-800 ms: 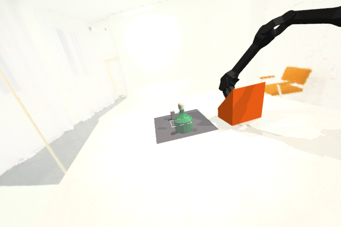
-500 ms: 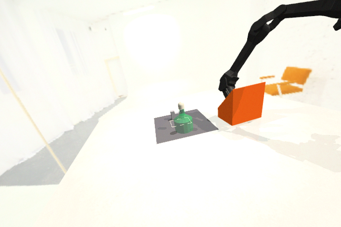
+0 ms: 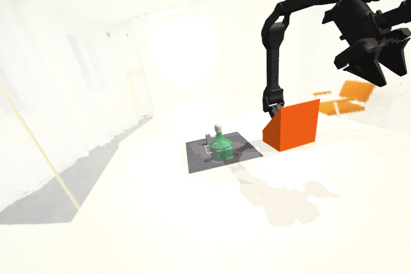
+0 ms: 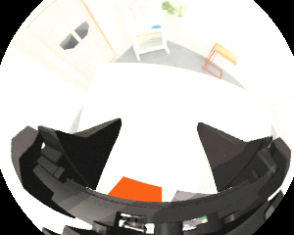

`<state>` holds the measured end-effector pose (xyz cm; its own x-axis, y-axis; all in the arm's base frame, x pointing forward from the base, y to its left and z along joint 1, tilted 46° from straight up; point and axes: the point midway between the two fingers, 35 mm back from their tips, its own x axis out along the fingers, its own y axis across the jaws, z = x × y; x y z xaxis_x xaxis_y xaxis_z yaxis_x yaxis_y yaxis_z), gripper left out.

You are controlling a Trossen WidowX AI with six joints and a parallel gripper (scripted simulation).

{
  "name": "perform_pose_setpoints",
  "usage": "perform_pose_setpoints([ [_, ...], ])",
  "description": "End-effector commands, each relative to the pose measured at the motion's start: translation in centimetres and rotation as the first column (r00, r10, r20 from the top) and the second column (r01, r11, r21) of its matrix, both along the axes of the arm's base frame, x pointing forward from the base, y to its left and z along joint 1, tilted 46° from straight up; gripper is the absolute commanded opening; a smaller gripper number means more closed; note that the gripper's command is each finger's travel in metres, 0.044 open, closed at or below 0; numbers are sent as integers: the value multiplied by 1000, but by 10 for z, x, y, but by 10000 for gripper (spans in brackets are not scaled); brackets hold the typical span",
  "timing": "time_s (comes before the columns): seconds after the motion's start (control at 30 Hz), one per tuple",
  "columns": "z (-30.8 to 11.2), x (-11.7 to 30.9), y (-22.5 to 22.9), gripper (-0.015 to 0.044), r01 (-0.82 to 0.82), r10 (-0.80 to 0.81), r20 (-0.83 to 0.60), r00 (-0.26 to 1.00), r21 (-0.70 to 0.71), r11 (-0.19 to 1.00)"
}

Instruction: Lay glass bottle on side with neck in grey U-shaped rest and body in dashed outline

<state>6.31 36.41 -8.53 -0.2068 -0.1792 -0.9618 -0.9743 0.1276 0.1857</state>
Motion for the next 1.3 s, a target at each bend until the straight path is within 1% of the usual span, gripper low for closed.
perform_pose_setpoints([
  [0.0,12,53,-30,440,-12,15,109,994,-26,1000],
  [0.2,40,137,-97,440,-27,64,289,955,-131,991],
  [0.37,67,188,-167,440,-17,126,391,912,-270,963],
  [0.53,97,218,-240,440,5,203,434,878,-431,902],
  [0.7,131,230,-318,440,42,274,419,866,-606,794],
  [0.8,138,229,-330,440,46,283,412,866,-629,776],
  [0.9,135,231,-333,440,50,253,387,887,-624,780],
  [0.97,130,233,-339,440,62,197,344,918,-614,787],
  [1.13,118,237,-359,440,112,-10,176,984,-581,806],
  [1.27,116,237,-362,440,120,-36,154,987,-577,808],
])
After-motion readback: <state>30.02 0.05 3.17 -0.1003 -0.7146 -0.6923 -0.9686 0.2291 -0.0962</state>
